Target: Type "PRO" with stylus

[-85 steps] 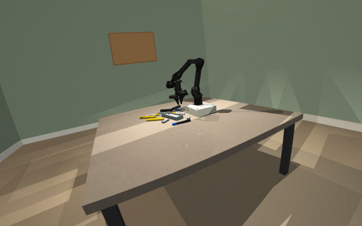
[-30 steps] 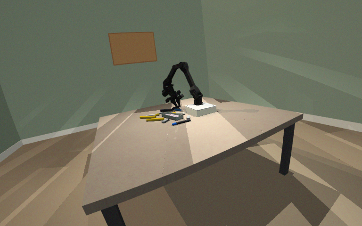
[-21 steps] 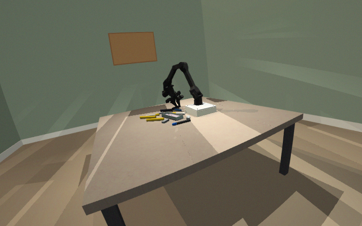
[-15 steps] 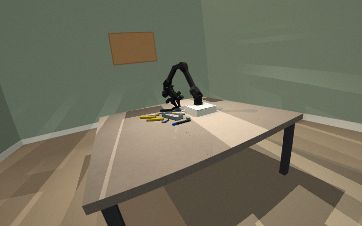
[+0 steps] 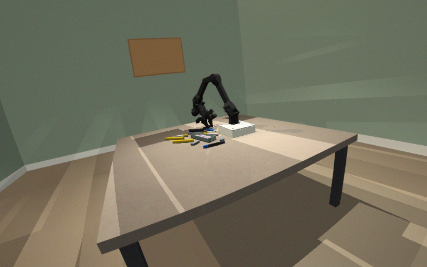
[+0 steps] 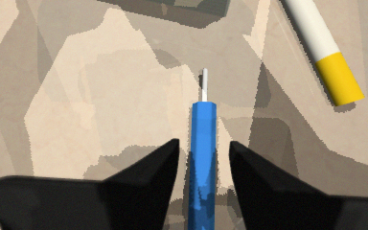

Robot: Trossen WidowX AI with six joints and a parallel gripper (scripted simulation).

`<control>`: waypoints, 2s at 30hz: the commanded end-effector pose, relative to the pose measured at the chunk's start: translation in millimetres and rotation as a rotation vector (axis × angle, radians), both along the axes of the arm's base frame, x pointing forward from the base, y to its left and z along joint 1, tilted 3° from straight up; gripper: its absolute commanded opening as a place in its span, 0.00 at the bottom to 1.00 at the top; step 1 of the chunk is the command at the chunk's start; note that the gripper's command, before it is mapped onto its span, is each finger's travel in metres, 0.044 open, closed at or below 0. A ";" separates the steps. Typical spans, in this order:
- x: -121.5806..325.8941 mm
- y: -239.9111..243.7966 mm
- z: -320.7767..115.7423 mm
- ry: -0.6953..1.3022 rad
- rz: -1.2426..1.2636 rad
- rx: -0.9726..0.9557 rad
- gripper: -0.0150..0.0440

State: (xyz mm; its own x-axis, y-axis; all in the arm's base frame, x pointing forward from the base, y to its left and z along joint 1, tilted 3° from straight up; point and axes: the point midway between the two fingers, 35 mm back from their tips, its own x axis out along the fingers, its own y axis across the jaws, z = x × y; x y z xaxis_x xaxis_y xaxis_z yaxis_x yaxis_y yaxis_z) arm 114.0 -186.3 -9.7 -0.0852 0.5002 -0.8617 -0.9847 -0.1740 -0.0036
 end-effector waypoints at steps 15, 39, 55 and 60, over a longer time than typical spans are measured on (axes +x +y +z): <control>-0.7 3.8 -12.6 0.001 -0.001 0.015 0.51; -0.7 4.0 -20.5 0.001 -0.001 0.015 0.51; -0.8 2.2 -19.7 0.004 0.001 0.009 0.26; -0.8 2.2 -19.7 0.004 0.001 0.009 0.25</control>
